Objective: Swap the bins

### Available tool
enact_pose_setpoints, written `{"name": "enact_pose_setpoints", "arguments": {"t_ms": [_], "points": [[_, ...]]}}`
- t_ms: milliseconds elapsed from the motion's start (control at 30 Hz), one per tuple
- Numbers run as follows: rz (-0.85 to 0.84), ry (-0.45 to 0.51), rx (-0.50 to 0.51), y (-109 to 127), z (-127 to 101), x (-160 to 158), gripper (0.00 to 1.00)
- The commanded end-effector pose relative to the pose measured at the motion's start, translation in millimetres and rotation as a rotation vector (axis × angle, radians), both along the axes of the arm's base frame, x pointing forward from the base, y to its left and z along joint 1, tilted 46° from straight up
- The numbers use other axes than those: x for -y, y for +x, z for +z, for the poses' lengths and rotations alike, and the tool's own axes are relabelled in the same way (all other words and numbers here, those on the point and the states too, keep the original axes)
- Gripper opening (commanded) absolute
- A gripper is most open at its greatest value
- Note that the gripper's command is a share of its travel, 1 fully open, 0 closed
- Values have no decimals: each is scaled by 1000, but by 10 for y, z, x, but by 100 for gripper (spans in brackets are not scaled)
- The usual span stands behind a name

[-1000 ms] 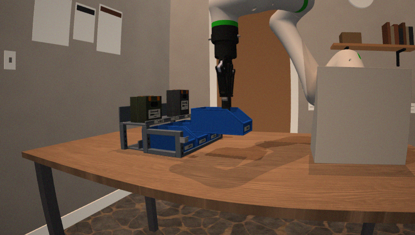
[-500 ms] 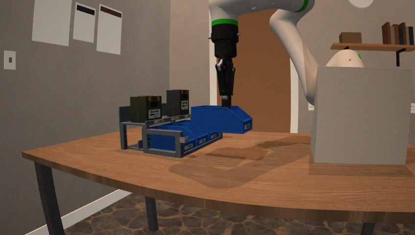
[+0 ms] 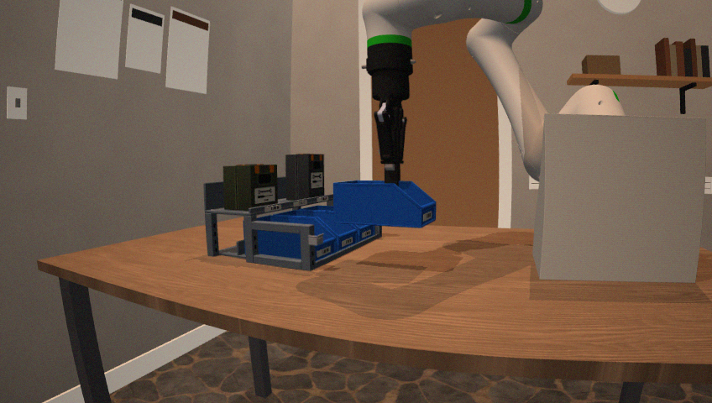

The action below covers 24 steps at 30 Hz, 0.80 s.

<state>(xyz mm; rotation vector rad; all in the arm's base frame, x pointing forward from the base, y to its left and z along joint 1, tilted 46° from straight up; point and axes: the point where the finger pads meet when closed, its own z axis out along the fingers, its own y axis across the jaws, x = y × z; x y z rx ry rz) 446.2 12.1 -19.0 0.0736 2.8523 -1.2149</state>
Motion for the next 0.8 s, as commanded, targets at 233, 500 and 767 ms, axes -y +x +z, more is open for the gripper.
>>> {"name": "enact_pose_setpoints", "arguments": {"t_ms": [233, 500, 767], "points": [[18, 1, -15, -82, 568, 532, 10], [24, 0, -23, -120, 809, 763, 10], [25, 0, -23, -125, 835, 788, 10]]}}
